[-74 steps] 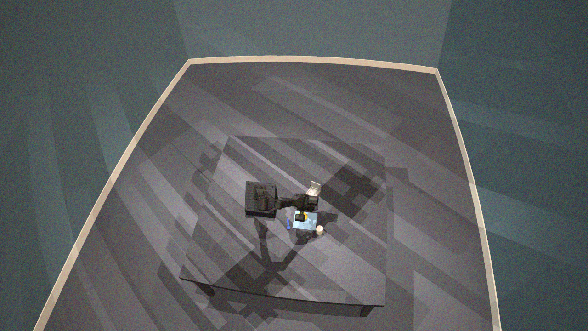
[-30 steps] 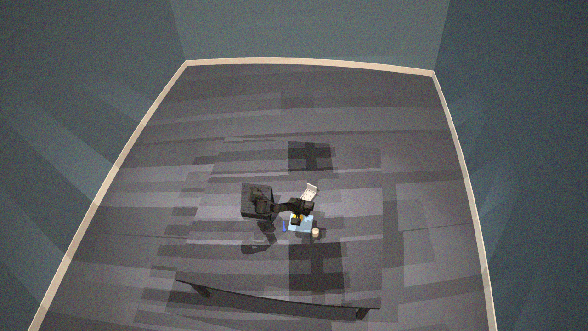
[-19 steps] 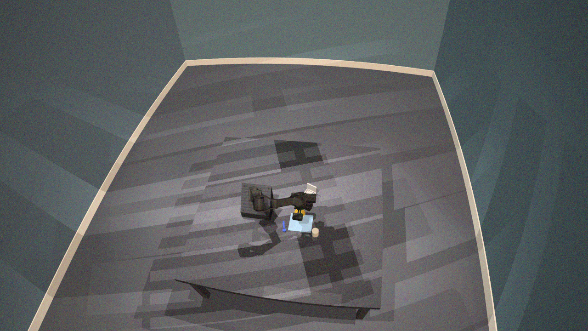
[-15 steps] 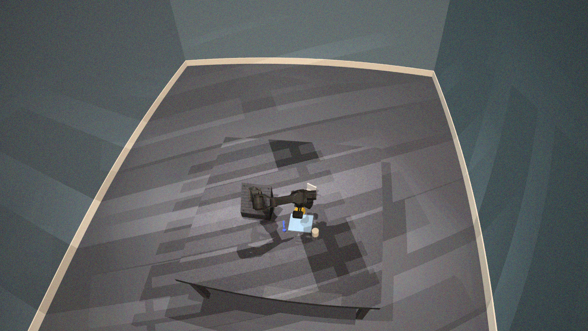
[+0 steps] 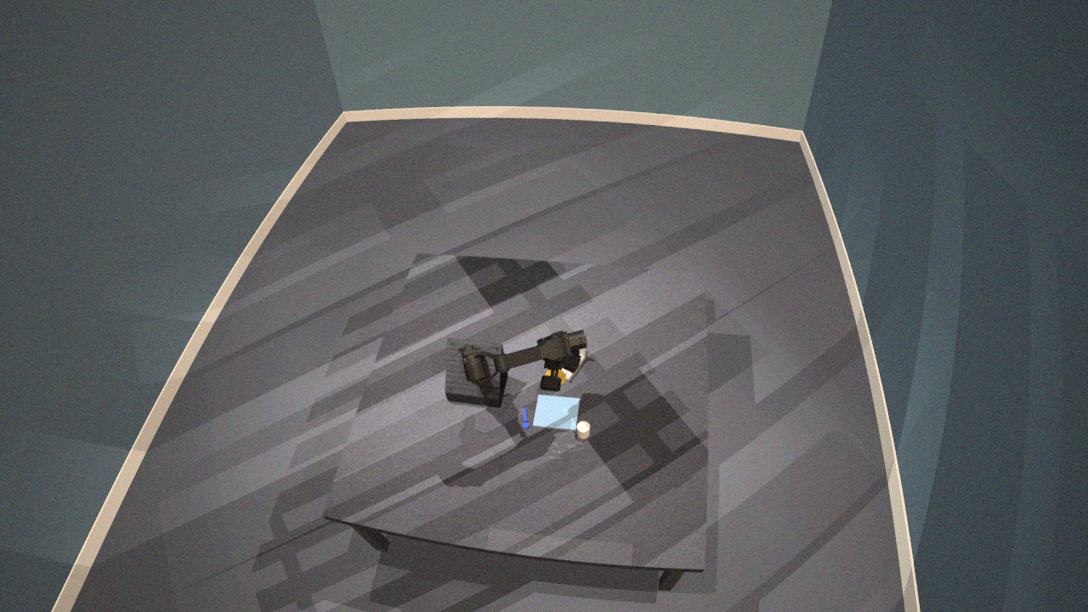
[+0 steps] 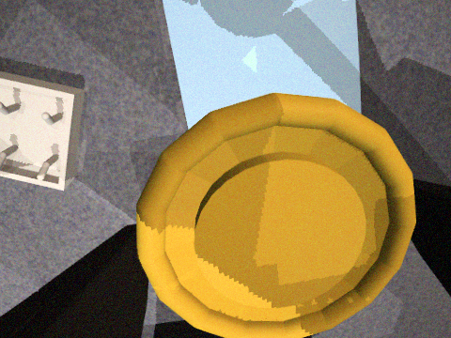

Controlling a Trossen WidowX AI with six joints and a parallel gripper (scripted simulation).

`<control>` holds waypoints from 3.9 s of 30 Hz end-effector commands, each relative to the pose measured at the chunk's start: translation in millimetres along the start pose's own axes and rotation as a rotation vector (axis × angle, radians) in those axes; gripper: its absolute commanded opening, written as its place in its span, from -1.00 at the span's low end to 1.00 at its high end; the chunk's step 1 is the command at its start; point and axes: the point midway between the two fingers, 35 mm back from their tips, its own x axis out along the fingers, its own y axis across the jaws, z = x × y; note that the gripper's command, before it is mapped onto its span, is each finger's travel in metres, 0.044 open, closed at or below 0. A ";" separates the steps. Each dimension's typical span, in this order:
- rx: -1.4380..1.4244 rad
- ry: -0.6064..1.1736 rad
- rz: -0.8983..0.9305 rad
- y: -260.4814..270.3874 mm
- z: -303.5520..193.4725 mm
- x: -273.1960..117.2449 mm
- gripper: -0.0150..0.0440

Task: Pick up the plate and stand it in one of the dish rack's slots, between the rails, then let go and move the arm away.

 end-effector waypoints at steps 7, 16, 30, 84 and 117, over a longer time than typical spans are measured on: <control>-0.152 0.001 -0.001 5.1 -0.7 -11.0 -0.49; -0.464 0.000 0.001 14.1 -1.2 -11.1 -0.49; -0.950 -0.001 0.002 28.0 -2.5 -11.2 -0.49; -2.734 -0.001 0.001 77.6 -12.7 -10.5 -0.49; -2.123 -0.637 0.599 109.6 -27.8 84.5 -0.49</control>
